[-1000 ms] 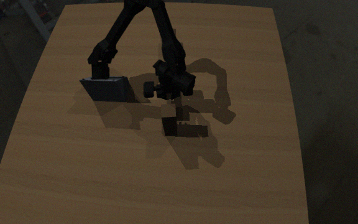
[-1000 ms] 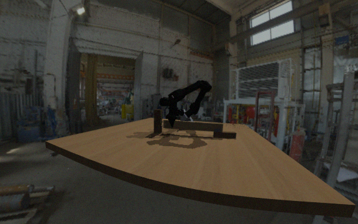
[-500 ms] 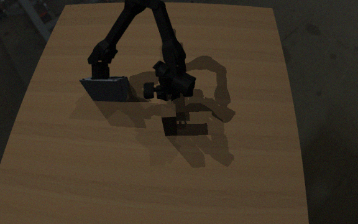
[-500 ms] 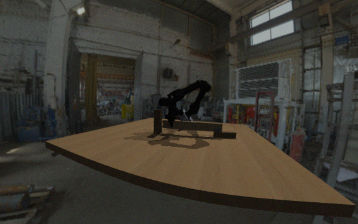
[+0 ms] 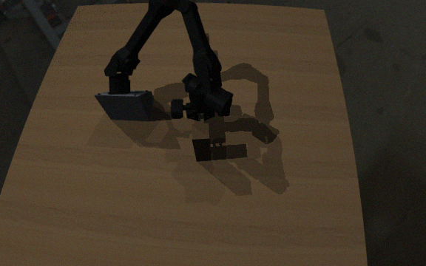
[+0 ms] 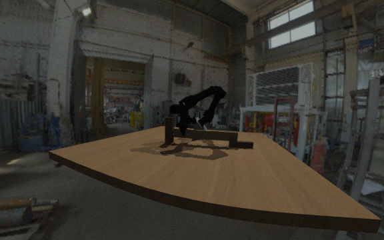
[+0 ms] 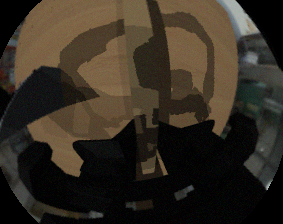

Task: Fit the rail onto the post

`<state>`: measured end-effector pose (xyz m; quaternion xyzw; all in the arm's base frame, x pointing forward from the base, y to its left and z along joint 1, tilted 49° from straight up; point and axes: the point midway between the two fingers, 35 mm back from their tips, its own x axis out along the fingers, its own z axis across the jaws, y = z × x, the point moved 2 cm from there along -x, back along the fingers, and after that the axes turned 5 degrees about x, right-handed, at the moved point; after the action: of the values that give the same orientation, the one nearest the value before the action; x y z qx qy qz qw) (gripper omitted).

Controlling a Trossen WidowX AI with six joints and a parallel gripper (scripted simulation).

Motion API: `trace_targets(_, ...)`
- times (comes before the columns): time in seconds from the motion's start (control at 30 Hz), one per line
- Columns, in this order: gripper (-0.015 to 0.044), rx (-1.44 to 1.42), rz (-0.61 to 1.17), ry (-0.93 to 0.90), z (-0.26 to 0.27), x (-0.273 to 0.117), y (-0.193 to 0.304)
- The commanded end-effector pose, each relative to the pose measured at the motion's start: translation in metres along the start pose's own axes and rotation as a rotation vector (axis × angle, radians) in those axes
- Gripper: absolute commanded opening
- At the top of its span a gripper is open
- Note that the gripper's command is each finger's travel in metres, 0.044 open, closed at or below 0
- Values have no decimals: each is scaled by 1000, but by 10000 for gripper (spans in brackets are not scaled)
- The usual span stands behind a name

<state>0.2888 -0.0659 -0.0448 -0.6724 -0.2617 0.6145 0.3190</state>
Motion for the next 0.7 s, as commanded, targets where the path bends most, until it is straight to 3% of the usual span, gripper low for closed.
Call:
trace_targets(0.0, 0, -4, 3, 8, -3, -3, 2)
trace_targets(0.67, 0, -5, 4, 8, -3, -2, 9)
